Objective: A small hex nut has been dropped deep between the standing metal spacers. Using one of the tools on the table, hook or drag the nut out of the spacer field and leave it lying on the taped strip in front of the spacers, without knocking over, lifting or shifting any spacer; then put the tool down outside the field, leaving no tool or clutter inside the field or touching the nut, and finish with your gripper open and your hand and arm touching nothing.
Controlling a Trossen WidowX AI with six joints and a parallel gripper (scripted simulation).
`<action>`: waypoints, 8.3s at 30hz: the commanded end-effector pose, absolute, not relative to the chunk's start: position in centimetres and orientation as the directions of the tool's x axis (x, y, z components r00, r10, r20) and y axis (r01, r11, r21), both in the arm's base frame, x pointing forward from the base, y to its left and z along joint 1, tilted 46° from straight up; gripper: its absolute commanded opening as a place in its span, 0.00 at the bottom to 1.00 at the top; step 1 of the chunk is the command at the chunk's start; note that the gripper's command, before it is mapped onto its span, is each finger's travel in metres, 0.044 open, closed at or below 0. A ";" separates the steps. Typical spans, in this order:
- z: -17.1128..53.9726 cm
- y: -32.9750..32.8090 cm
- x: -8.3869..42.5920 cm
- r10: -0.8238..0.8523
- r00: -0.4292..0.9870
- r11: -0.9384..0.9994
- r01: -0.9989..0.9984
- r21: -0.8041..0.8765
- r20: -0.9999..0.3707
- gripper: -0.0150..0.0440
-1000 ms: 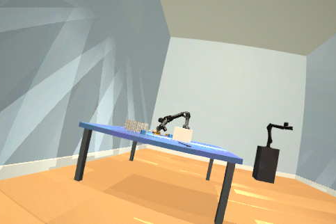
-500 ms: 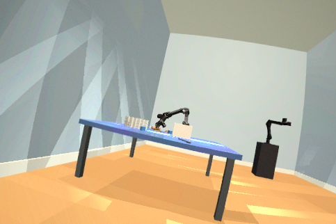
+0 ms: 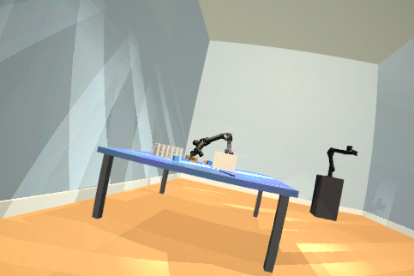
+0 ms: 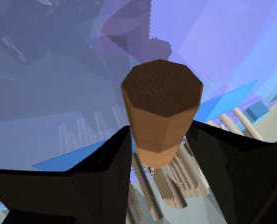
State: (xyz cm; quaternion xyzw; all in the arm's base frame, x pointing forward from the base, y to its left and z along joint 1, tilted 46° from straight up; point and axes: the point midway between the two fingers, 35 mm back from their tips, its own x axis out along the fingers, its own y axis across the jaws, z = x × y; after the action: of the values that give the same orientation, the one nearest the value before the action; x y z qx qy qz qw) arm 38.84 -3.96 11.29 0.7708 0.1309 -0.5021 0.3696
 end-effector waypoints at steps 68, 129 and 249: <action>10.0 -1.3 43.3 -0.166 0.471 -0.695 0.567 0.442 -0.866 0.25; 8.6 -2.7 43.2 -0.167 0.469 -0.692 0.571 0.442 -0.867 0.25; 11.1 -6.9 36.0 -0.169 0.467 -0.689 0.573 0.443 -0.868 0.25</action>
State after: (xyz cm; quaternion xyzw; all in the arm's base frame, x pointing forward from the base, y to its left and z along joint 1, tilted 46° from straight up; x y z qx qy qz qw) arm 36.33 -6.93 11.15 0.7720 0.1264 -0.4998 0.3719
